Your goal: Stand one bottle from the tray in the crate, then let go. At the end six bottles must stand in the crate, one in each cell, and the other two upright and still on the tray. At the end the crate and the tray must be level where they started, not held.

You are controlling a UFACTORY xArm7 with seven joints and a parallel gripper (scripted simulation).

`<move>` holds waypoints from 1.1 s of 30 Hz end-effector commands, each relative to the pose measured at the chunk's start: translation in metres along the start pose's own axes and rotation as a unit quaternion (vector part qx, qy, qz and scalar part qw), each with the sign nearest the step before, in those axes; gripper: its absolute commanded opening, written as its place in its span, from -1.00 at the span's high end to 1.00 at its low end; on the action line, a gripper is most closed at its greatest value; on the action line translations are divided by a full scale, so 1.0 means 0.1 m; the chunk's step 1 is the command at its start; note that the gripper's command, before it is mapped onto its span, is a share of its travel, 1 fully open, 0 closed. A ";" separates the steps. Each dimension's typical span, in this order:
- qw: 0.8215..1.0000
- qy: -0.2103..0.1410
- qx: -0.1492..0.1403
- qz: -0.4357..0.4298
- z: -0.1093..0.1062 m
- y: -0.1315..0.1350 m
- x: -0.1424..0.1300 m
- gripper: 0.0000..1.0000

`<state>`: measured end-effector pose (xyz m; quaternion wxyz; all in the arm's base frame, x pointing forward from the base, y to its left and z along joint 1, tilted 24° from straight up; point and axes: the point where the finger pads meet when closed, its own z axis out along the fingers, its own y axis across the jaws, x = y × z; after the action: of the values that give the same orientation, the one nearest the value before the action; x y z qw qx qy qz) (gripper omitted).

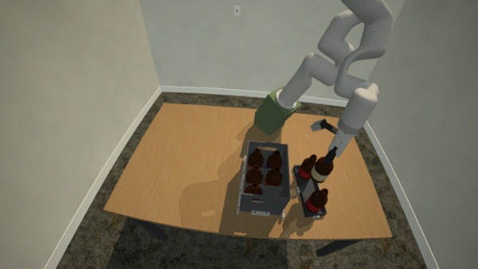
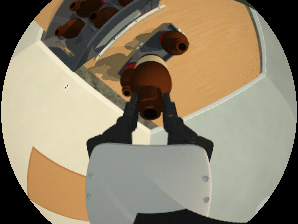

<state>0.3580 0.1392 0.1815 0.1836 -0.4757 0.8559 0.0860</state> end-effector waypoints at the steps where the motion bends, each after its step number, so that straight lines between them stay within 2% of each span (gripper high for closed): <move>1: 1.000 -0.001 0.001 0.000 -0.03 -0.01 -0.01 1.00; 33: 1.000 -0.001 0.001 0.000 -0.34 -0.01 -0.01 1.00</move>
<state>0.3510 0.1294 0.2094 0.1836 -0.4757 0.8559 0.0860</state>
